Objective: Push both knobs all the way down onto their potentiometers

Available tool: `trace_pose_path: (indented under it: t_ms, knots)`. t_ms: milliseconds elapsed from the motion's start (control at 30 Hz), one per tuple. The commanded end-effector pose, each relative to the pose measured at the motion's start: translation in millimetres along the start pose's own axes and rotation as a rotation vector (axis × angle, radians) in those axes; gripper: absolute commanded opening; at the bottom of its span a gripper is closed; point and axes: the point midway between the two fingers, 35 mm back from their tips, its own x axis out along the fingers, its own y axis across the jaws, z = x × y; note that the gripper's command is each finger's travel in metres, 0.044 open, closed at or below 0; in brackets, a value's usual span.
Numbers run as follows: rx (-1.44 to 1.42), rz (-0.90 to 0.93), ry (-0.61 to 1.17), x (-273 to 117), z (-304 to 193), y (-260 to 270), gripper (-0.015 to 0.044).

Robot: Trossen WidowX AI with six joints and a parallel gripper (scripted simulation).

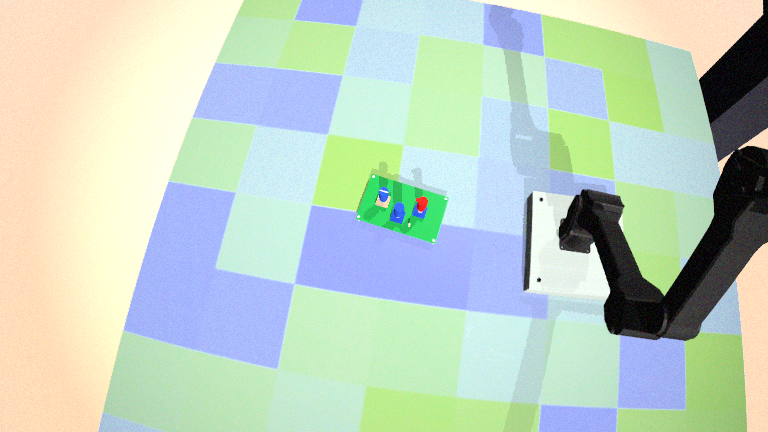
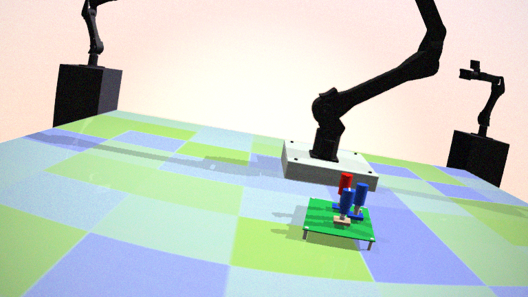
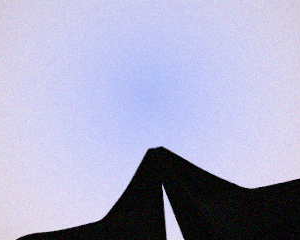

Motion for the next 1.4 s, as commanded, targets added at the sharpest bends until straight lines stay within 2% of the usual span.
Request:
trace_pose_path:
  t_ms: [0, 733, 1167, 1367]
  knots:
    - [0.093, 0.069, -0.051, 3.7, 14.1, 30.8, 0.0]
    - [0.655, 0.444, -0.315, -7.2, 122.5, 149.7, 0.0]
    - [0.944, 0.59, -0.458, -25.6, 194.4, 171.2, 0.0]
    - [1.052, 0.712, -0.529, -43.4, 234.3, 181.6, 0.0]
